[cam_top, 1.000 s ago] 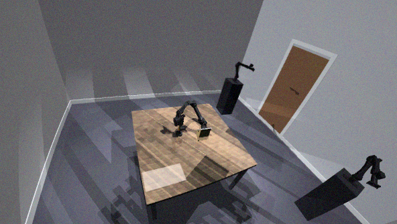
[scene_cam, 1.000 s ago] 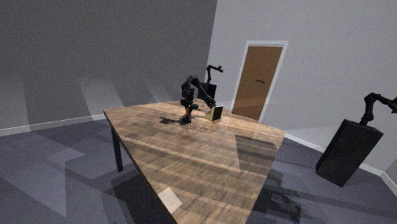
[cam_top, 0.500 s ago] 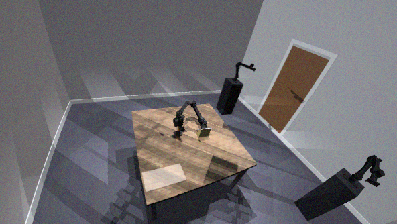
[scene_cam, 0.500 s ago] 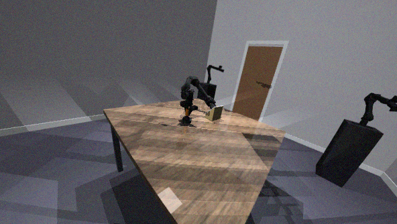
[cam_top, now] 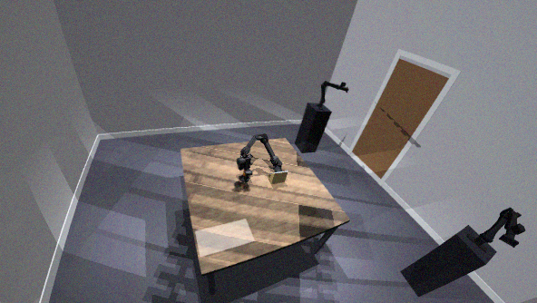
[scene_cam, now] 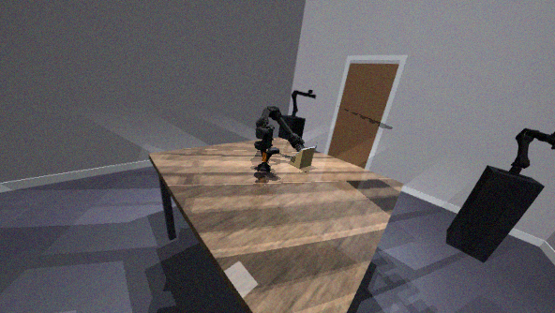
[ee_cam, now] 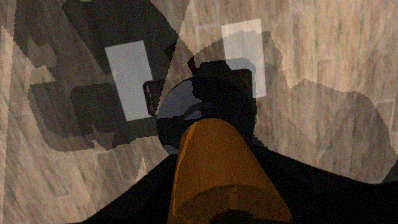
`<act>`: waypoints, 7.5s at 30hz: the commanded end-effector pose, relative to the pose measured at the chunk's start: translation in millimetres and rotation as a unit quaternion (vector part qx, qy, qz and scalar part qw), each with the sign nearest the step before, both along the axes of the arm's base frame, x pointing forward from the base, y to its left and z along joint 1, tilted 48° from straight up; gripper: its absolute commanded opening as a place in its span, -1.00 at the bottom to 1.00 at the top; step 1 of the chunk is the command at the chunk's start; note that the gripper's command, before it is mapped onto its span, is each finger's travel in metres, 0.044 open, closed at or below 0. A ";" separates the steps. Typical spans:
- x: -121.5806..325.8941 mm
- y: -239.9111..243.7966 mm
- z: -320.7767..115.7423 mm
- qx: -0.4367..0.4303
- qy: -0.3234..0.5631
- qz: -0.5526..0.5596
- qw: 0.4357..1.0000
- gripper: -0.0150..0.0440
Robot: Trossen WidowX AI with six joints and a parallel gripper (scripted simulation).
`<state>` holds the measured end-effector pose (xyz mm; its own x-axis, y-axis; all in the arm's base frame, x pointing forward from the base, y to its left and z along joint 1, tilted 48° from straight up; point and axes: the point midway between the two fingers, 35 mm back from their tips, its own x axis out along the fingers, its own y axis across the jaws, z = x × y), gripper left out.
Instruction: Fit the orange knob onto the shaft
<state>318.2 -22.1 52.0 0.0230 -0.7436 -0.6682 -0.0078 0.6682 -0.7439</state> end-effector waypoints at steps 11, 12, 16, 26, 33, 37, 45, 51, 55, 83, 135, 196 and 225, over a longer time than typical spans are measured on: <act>-0.8 4.0 1.4 -0.003 0.078 0.072 0.994 -0.49; -0.7 3.7 1.0 -0.003 0.078 0.072 0.994 -0.49; -0.5 2.1 -0.2 -0.003 0.078 0.072 0.994 -0.49; -0.7 0.0 -0.7 -0.003 0.078 0.072 0.994 -0.49; 0.1 2.8 3.3 -0.003 0.078 0.072 0.994 -0.49; 0.4 3.1 3.4 -0.004 0.109 0.100 0.989 -0.49; -0.1 2.9 0.9 -0.005 0.154 0.141 0.978 -0.49; -0.8 1.7 0.7 -0.005 0.154 0.141 0.978 -0.49; -0.3 1.4 1.7 -0.005 0.154 0.141 0.978 -0.49; 0.0 3.9 0.9 -0.008 0.230 0.208 0.951 -0.49; -0.5 1.7 1.9 -0.010 0.302 0.273 0.913 -0.49; -0.2 3.6 3.0 -0.014 0.411 0.371 0.833 -0.49; -0.5 0.5 0.4 -0.015 0.437 0.394 0.808 -0.49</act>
